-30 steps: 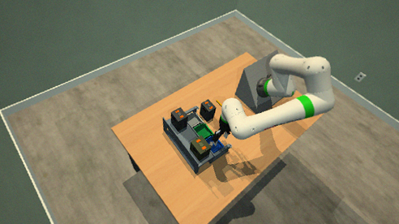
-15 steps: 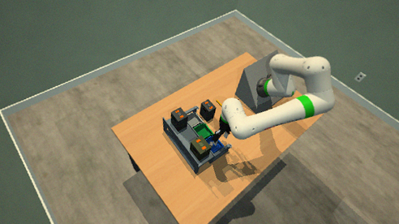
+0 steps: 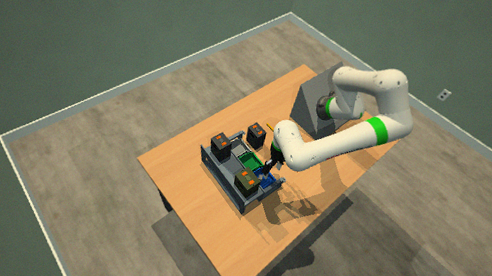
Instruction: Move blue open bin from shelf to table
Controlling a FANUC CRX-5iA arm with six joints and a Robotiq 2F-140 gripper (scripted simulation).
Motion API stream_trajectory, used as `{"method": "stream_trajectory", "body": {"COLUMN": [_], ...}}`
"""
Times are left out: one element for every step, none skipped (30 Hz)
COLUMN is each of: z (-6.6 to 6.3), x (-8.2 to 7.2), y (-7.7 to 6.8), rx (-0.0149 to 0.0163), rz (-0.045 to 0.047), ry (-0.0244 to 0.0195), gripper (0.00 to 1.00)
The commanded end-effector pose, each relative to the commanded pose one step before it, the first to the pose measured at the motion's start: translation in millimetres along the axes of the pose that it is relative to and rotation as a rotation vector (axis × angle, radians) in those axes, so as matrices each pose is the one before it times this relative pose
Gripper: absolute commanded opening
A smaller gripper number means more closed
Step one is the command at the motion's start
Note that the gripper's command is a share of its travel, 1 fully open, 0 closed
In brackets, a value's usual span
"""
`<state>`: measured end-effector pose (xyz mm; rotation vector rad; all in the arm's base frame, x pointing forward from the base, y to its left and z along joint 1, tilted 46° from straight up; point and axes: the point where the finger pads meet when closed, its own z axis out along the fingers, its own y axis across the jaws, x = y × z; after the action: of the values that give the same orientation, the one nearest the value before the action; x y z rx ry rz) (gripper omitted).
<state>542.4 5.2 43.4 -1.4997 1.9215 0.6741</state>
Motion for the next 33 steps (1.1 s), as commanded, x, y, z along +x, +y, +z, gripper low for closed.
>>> {"method": "stream_trajectory", "body": {"z": [-1.21,-0.50,-0.50,-0.50,0.00,0.00,0.00,0.00,0.00,0.00,0.00,0.00,0.00,0.00,0.00,0.00,-0.25,-0.25,-0.25,-0.25,-0.25,0.00,0.00,0.00,0.00,0.00,0.00,0.00,0.00,0.00,0.00,0.00,0.00], "x": [0.08,-0.01,-0.01,-0.01,0.00,0.00,0.00,0.00,0.00,0.00,0.00,0.00,0.00,0.00,0.00,0.00,0.00,0.00,0.00,0.00,0.00,0.00,0.00,0.00,0.00,0.00,0.00,0.00,0.00,0.00,0.00,0.00,0.00], "y": [-0.19,-0.01,-0.01,-0.01,0.00,0.00,0.00,0.00,0.00,0.00,0.00,0.00,0.00,0.00,0.00,0.00,-0.01,-0.01,-0.01,-0.01,-0.01,0.00,0.00,0.00,0.00,0.00,0.00,0.00,0.00,0.00,0.00,0.00,0.00], "rx": [0.00045,0.00000,0.00000,0.00000,0.00000,0.00000,0.00000,0.00000,0.00000,0.00000,0.00000,0.00000,0.00000,0.00000,0.00000,0.00000,0.00000,0.00000,0.00000,0.00000,0.00000,0.00000,0.00000,0.00000,0.00000,0.00000,0.00000,0.00000,0.00000,0.00000,0.00000,0.00000,0.00000], "rz": [0.00003,0.00000,0.00000,0.00000,0.00000,0.00000,0.00000,0.00000,0.00000,0.00000,0.00000,0.00000,0.00000,0.00000,0.00000,0.00000,0.00000,0.00000,0.00000,0.00000,0.00000,0.00000,0.00000,0.00000,0.00000,0.00000,0.00000,0.00000,0.00000,0.00000,0.00000,0.00000,0.00000], "ry": [0.00016,0.00000,0.00000,0.00000,0.00000,0.00000,0.00000,0.00000,0.00000,0.00000,0.00000,0.00000,0.00000,0.00000,0.00000,0.00000,0.00000,0.00000,0.00000,0.00000,0.00000,0.00000,0.00000,0.00000,0.00000,0.00000,0.00000,0.00000,0.00000,0.00000,0.00000,0.00000,0.00000], "gripper": [0.57,0.57,0.57,0.57,0.57,0.57,0.57,0.57,0.57,0.57,0.57,0.57,0.57,0.57,0.57,0.57,0.57,0.57,0.57,0.57,0.57,0.57,0.57,0.57,0.57,0.57,0.57,0.57,0.57,0.57,0.57,0.57,0.57]}}
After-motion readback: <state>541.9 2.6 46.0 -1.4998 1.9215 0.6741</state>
